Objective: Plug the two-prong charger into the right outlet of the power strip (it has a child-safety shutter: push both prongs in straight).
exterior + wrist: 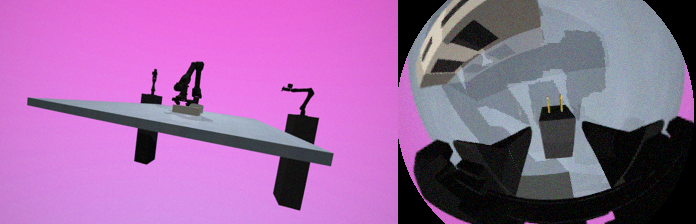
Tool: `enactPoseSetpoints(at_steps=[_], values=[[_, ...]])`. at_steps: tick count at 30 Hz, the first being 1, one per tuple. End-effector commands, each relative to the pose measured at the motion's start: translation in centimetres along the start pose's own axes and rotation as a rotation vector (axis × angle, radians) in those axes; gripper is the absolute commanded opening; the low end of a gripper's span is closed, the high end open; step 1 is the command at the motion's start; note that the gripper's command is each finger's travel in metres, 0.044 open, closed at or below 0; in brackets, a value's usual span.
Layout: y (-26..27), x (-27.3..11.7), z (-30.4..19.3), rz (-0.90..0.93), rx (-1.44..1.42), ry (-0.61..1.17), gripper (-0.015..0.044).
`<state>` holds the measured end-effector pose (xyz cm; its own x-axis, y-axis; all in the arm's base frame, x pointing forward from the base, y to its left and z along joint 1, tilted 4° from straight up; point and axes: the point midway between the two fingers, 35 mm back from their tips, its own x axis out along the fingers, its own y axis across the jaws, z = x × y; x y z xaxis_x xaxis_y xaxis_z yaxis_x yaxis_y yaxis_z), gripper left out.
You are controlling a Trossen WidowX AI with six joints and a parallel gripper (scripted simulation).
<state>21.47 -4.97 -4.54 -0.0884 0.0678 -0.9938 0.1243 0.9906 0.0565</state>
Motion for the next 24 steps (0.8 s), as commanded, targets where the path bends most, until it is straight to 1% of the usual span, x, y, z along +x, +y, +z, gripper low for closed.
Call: enactPoseSetpoints(at_steps=[1, 5, 12, 15, 24], values=[[0.0, 0.0, 0.0, 0.000, 0.000, 0.000, 0.0230], [0.0, 0.0, 0.0, 0.000, 0.000, 0.000, 0.0125], [0.0, 0.0, 0.0, 0.000, 0.000, 0.000, 0.0078], [0.0, -0.4, 0.0, 0.001, 0.000, 0.000, 0.0000], [-0.1, -3.6, -0.2, 0.004, 0.002, -0.001, 0.0000]])
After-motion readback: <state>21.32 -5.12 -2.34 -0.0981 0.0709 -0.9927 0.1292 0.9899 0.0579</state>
